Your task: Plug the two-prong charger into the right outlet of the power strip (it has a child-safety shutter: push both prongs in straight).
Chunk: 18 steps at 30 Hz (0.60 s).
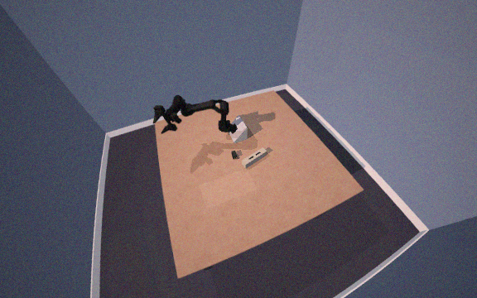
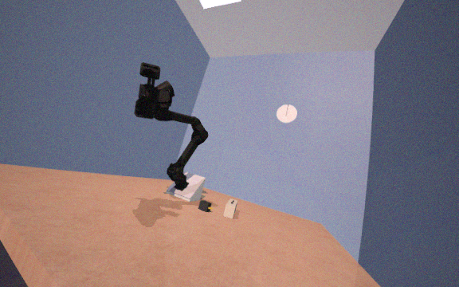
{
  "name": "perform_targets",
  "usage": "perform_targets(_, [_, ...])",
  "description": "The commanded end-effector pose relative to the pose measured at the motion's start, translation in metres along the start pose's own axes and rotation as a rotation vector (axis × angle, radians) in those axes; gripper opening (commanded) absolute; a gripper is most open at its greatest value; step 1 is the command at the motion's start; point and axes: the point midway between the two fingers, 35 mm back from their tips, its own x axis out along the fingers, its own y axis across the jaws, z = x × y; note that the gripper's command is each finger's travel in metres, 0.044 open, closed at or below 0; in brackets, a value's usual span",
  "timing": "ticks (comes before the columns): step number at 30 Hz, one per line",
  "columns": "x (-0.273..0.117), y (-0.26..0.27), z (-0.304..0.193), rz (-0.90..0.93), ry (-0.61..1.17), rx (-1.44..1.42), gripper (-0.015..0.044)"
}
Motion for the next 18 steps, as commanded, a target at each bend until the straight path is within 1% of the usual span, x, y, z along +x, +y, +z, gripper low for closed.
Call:
perform_targets(1, [0.0, 0.0, 0.0, 0.0, 0.0, 0.002, 0.0426])
perform_targets(2, [0.0, 0.0, -0.001, -0.002, 0.0, 0.008, 0.044])
perform_targets(18, [0.009, 0.024, -0.034, -0.055, 0.029, 0.385, 0.044])
